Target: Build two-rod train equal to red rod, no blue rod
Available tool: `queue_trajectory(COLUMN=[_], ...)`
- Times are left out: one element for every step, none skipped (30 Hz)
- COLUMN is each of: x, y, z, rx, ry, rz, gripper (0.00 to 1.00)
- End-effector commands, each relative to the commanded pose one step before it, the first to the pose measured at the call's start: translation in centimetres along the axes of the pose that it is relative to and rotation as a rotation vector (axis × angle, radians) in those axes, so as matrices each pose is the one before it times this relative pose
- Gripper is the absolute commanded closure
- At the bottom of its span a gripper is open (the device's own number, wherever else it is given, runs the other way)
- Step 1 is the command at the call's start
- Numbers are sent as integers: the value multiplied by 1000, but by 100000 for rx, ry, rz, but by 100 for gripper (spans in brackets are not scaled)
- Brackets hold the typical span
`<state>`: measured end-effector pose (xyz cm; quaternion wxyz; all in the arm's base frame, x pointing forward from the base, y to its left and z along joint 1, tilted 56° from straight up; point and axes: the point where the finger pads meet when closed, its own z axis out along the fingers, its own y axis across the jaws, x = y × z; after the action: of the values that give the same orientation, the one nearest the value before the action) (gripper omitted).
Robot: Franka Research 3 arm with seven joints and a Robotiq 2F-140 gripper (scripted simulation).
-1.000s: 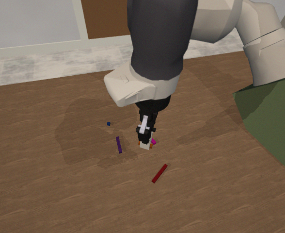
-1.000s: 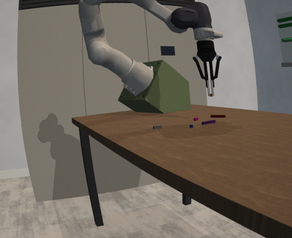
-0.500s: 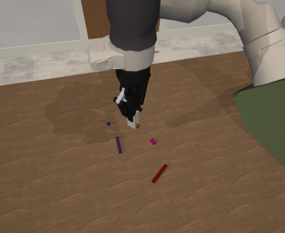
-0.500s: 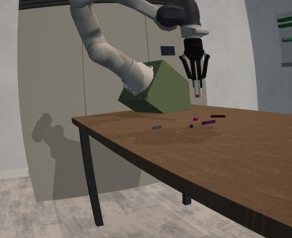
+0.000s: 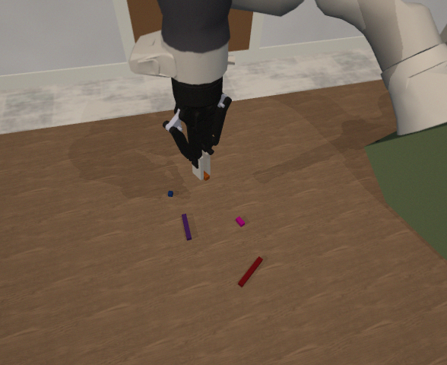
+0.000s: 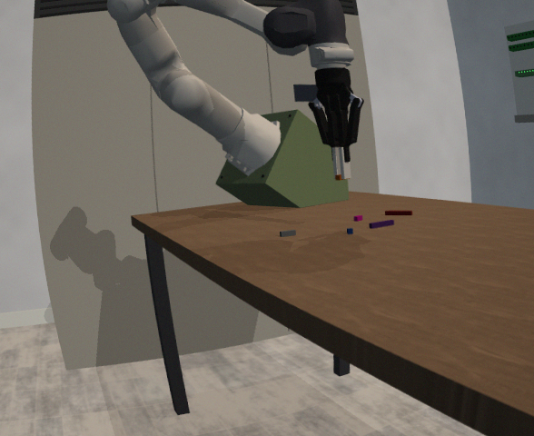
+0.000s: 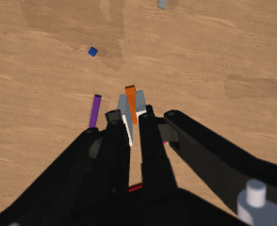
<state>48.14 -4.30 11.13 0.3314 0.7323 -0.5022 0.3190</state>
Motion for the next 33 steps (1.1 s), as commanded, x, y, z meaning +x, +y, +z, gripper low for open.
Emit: queue_trajectory(x=[1355, 325, 322, 318, 315, 312, 309, 306, 303, 0, 0, 821, 260, 276, 285, 284, 281, 276, 272, 267, 263, 259, 255, 251, 248, 246, 0, 0, 172, 26, 0, 0, 0], y=[744, 116, 111, 107, 103, 99, 95, 92, 88, 0, 0, 238, 67, 69, 69, 67, 63, 60, 57, 54, 51, 48, 46, 43, 41, 39, 0, 0, 26, 4, 0, 0, 0], z=[-67, 4, 4, 4, 4, 5, 5, 5, 5, 0, 0, 16, 5, 6, 6, 7, 7, 7, 7, 7, 7, 7, 7, 7, 7, 7, 0, 0, 5, 1, 0, 0, 0], rx=[1342, -9, -9, -9, -10, -10, -10, -11, -11, 0, 0, -31, -10, -11, -12, -12, -12, -12, -12, -12, -12, -12, -12, -12, -12, -12, 0, 0, -9, -1, 0, 0, 0], ry=[1573, -3, -4, -4, -5, -5, -5, -6, -6, 0, 0, -18, -6, -7, -8, -8, -8, -8, -9, -9, -9, -9, -10, -10, -10, -10, 0, 0, -7, -1, 0, 0, 0], rz=[16640, 1790, 1773, 1755, 1739, 1724, 1710, 1694, 1680, 0, 0, 4588, 1450, 1546, 1598, 1597, 1579, 1557, 1535, 1512, 1492, 1471, 1455, 1438, 1424, 1412, 0, 0, 991, 148, 0, 0, 0], gripper=[97, 97, 97, 97, 97, 97, 97, 97, 97, 97, 97, 97, 97, 97, 97, 97, 97, 97, 97, 97, 97, 97, 97, 97, 97, 97, 97, 97, 97, 97, 97, 97, 97])
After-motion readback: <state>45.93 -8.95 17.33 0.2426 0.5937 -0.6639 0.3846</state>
